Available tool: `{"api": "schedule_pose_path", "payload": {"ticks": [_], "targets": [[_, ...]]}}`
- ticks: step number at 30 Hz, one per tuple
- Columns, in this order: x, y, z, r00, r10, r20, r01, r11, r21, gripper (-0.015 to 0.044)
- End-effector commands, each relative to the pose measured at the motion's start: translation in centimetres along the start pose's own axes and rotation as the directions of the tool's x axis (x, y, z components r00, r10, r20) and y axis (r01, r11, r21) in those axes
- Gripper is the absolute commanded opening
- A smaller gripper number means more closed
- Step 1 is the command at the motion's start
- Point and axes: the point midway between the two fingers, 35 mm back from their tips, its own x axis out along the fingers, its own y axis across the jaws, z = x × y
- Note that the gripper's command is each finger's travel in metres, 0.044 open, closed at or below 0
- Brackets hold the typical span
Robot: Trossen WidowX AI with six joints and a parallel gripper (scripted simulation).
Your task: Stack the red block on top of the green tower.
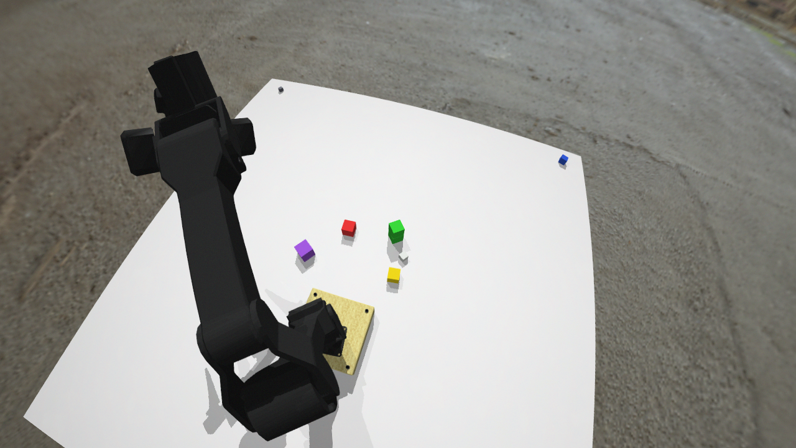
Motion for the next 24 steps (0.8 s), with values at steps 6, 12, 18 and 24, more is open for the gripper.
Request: {"api": "schedule_pose_path", "payload": {"ticks": [6,12,18,24], "targets": [[1.5,-11.6,-3.7,0.926,-0.318,-0.202,0.347,0.928,0.135,0.0440],[0.0,-19.0,-7.9,0.797,-0.464,-0.387,0.563,0.803,0.196,0.0440],[-2.7,-24.2,-13.0,0.637,-0.507,-0.580,0.722,0.656,0.220,0.0440],[-5.4,-27.3,-17.2,0.490,-0.453,-0.745,0.818,0.535,0.213,0.0440]]}}
